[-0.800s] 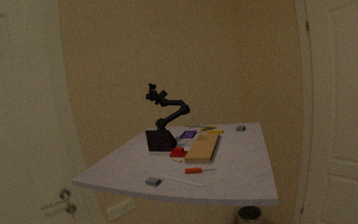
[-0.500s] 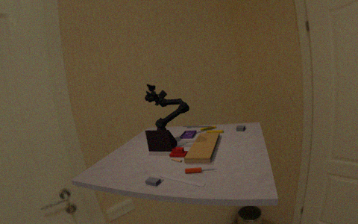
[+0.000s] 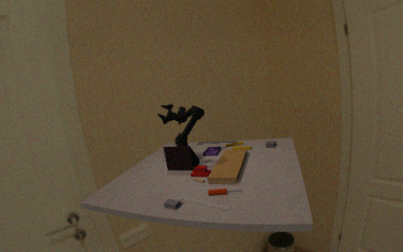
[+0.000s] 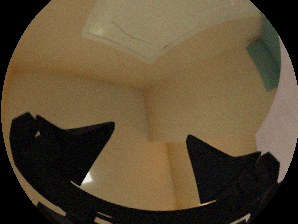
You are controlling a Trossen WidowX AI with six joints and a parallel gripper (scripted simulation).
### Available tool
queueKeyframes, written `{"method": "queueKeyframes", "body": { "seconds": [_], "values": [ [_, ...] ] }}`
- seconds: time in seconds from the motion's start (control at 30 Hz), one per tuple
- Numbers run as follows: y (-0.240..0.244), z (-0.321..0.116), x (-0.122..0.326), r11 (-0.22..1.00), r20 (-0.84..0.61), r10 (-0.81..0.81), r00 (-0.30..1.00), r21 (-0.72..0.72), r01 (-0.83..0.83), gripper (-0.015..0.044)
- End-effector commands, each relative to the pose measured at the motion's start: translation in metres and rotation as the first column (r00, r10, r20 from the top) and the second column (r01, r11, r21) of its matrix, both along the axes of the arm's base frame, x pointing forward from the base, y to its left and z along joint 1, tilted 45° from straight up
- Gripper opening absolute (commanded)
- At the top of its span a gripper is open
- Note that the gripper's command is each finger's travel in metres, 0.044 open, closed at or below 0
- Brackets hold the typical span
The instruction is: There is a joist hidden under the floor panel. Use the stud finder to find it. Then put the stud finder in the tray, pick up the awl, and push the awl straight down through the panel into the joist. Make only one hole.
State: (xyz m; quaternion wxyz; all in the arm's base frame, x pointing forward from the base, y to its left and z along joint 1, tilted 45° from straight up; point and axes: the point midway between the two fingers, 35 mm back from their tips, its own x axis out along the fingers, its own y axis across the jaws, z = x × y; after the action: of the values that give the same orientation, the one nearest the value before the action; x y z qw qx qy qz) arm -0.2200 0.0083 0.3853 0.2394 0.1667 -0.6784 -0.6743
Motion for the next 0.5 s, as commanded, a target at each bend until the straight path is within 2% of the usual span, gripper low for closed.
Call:
{"method": "queueKeyframes", "body": {
  "seconds": [0.0,0.23,0.47],
  "values": [
    [0.047,-0.001,-0.006,0.978,-0.044,-0.198,0.979,0.059,0.2,0.044],
    [0.129,-0.009,0.008,0.841,-0.107,-0.504,0.857,0.163,0.515,0.044],
    [0.202,-0.02,0.046,0.613,-0.158,-0.734,0.661,0.266,0.744,0.044]
  ]
}}
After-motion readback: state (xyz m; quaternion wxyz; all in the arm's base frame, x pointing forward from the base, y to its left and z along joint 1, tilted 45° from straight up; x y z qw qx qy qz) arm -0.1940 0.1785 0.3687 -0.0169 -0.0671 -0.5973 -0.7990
